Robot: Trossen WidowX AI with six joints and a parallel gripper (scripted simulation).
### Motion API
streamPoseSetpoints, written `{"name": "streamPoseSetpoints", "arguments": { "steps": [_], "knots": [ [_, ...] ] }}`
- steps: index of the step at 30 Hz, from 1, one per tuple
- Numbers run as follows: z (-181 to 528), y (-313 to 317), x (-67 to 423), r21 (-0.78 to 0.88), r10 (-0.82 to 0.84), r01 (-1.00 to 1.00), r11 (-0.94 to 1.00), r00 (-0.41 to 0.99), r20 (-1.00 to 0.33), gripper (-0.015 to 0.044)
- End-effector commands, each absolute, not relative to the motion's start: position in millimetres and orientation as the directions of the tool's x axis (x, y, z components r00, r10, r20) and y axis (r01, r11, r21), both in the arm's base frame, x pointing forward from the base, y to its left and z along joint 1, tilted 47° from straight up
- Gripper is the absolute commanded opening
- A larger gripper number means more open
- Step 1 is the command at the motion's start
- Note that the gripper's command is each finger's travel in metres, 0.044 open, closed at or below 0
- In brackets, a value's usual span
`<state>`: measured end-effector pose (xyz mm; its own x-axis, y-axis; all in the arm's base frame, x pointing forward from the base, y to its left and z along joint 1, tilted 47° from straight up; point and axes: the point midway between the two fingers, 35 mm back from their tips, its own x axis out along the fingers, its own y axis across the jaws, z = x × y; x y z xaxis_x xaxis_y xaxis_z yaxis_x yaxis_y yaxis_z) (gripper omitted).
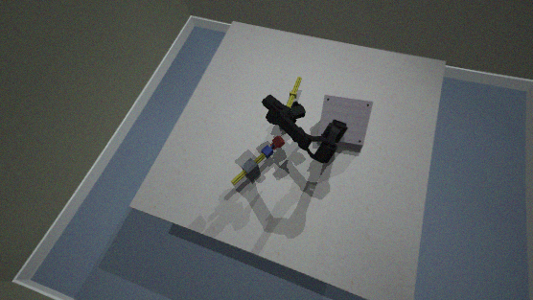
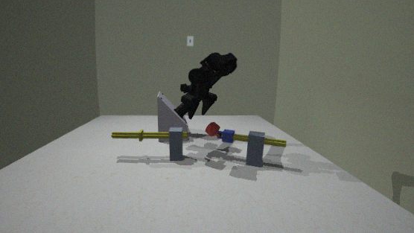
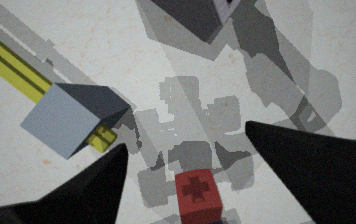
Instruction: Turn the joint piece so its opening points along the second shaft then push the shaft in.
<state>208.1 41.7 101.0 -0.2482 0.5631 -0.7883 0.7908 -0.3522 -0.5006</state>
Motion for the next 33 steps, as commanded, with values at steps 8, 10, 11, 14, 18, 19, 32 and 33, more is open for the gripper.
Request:
{"name": "streamPoseSetpoints", "arguments": {
  "steps": [8,10,11,14,18,19,32,33],
  "knots": [
    [71,74,198,-0.510,0.571,0.786,-0.349,-0.252,-0.781,0.0440],
    [72,74,198,-0.509,0.571,0.786,-0.349,-0.252,-0.781,0.0440],
    [73,75,200,-0.509,0.571,0.787,-0.349,-0.252,-0.781,0.0440],
    [78,81,207,-0.508,0.570,0.787,-0.350,-0.251,-0.782,0.0440],
    [87,91,218,-0.507,0.570,0.787,-0.350,-0.250,-0.782,0.0440],
    [89,94,220,-0.507,0.570,0.788,-0.350,-0.250,-0.782,0.0440],
    [107,118,239,-0.508,0.573,0.788,-0.348,-0.250,-0.780,0.0440],
    [106,119,239,-0.508,0.573,0.788,-0.348,-0.250,-0.780,0.0440]
  ]
}}
